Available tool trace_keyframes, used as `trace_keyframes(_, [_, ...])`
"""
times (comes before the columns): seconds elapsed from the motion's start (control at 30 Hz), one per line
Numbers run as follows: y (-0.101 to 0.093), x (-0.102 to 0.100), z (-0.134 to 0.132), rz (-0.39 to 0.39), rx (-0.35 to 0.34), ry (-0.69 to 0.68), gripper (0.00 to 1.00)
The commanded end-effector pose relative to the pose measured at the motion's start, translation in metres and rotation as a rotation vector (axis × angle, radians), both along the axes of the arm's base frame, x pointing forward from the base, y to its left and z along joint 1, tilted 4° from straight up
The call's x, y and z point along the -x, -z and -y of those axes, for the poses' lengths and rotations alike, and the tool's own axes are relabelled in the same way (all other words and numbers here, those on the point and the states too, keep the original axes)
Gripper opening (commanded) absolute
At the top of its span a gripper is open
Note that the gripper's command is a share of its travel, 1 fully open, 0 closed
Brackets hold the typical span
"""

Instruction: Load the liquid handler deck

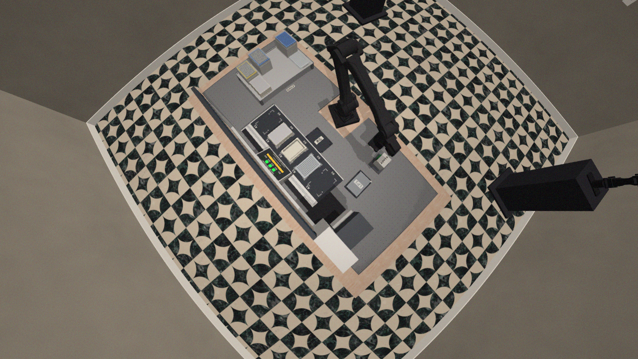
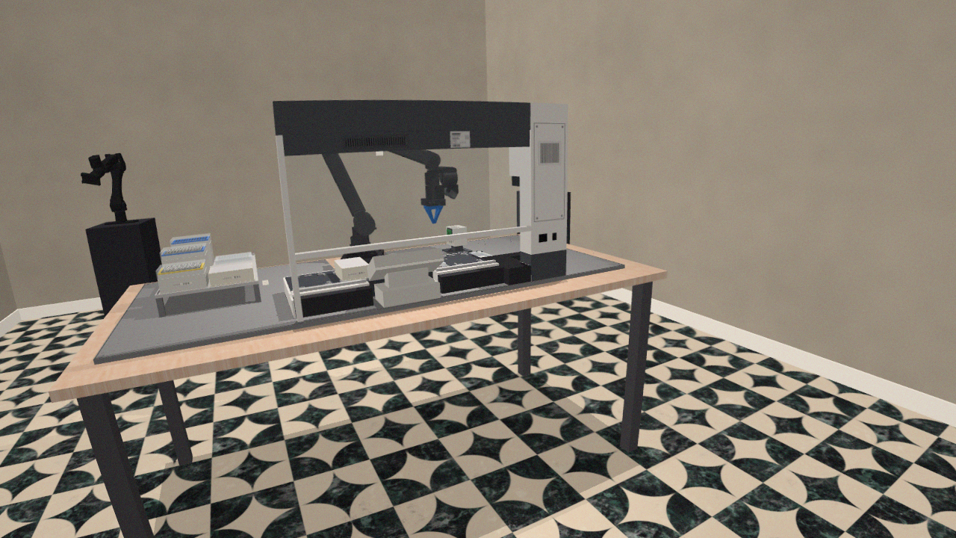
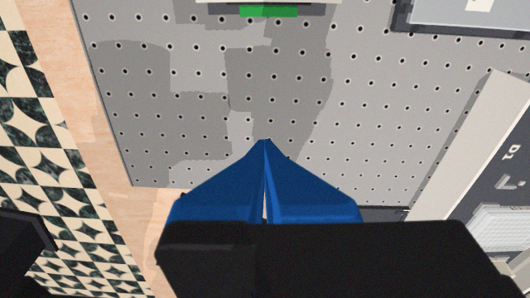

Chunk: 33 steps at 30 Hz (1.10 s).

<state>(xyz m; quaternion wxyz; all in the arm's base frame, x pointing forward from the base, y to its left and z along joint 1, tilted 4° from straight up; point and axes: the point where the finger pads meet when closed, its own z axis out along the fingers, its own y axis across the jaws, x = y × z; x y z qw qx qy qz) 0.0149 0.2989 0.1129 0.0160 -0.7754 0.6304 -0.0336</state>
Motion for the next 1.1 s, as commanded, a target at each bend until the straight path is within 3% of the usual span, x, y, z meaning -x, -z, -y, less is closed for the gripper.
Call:
trace_keyframes(0.0, [0.005, -0.005, -0.007, 0.001, -0.012, 0.006, 0.0])
trace_keyframes(0.2, [0.011, -0.006, -0.007, 0.001, -0.012, 0.006, 0.0])
trace_keyframes(0.23, [-0.001, -0.007, -0.024, 0.002, -0.053, 0.008, 0.0])
trace_keyframes(0.3, [0.016, -0.006, -0.007, 0.001, -0.012, 0.006, 0.0])
trace_keyframes(0.7, [0.037, -0.008, -0.006, 0.001, -0.012, 0.006, 0.0])
trace_keyframes(0.77, [0.037, -0.008, -0.006, 0.001, -0.012, 0.006, 0.0])
trace_keyframes(0.8, [0.027, -0.008, -0.021, 0.002, -0.047, 0.008, 0.0])
trace_keyframes(0.87, [0.042, -0.008, -0.006, 0.001, -0.012, 0.006, 0.0])
trace_keyframes(1.07, [0.052, -0.009, -0.006, 0.001, -0.011, 0.006, 0.0])
